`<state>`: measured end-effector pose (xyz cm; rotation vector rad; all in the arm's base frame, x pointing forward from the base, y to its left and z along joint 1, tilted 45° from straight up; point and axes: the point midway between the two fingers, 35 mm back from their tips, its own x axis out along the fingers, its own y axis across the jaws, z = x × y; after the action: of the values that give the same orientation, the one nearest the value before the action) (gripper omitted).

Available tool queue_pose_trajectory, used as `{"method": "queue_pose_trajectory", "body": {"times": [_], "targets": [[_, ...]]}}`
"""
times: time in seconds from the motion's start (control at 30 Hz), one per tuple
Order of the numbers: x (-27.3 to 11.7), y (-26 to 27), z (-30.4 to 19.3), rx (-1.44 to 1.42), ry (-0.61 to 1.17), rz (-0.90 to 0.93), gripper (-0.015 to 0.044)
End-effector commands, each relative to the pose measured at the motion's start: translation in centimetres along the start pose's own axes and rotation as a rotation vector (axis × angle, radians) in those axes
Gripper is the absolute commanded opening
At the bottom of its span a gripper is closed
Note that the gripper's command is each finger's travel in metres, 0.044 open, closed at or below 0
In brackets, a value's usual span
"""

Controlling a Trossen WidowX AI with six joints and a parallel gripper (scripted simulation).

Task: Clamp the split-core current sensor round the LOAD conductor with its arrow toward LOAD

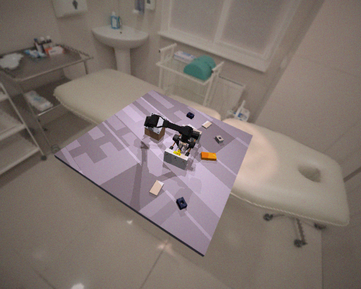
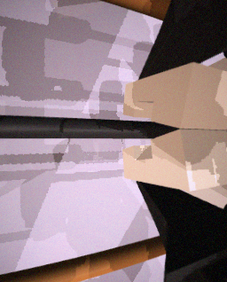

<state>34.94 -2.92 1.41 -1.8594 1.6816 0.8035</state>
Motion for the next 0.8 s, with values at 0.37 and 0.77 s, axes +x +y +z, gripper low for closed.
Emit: {"method": "queue_pose_trajectory", "body": {"times": [0.37, 0.77], "targets": [[-0.08, -0.07, 0.01, 0.002, -0.001, -0.003, 0.0050], [-0.08, -0.07, 0.01, 0.002, -0.001, -0.003, 0.0000]]}}
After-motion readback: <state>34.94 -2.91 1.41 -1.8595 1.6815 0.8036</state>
